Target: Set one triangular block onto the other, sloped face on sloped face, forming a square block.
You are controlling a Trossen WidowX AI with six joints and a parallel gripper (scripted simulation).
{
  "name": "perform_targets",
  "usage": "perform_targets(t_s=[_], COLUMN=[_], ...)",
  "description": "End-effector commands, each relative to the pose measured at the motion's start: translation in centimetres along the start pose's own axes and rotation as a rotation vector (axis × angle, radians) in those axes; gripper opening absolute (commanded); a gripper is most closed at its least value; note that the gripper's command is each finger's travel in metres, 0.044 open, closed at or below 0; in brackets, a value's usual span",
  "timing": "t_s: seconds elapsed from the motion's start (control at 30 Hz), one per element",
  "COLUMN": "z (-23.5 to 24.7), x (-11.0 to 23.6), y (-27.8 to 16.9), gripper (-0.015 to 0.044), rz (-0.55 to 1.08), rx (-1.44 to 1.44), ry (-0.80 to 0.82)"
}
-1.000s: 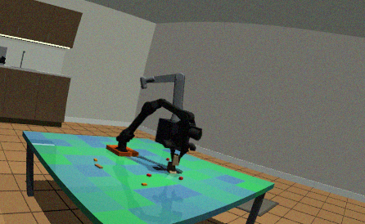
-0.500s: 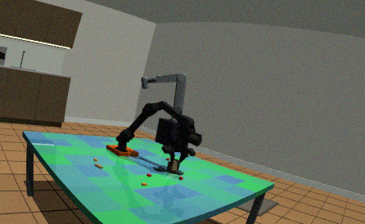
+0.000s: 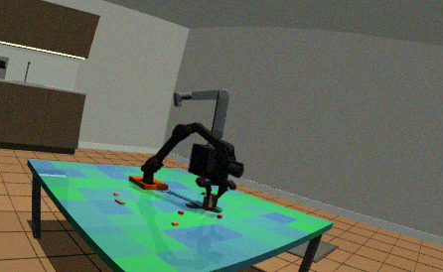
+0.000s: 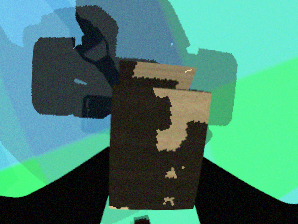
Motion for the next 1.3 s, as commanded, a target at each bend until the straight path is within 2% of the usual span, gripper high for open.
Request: perform_targets(t_s=[0.0, 1.27], z=[0.1, 0.1], x=[0.1, -1.0], y=[0.1, 0.3], gripper=[0.0000, 0.0000], rz=[0.000, 0.000], rx=[-0.002, -0.005], ry=[-0.005, -0.012])
Point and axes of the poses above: the point midway between the two fingers, 35 mm back from their tips, its own x axis back along the fingers, its own z axis across the jaws, y = z × x, the point moved 2 cm from there along x, back along the fingers, and after that the axes turned 4 degrees about x, right-handed, at the moved point
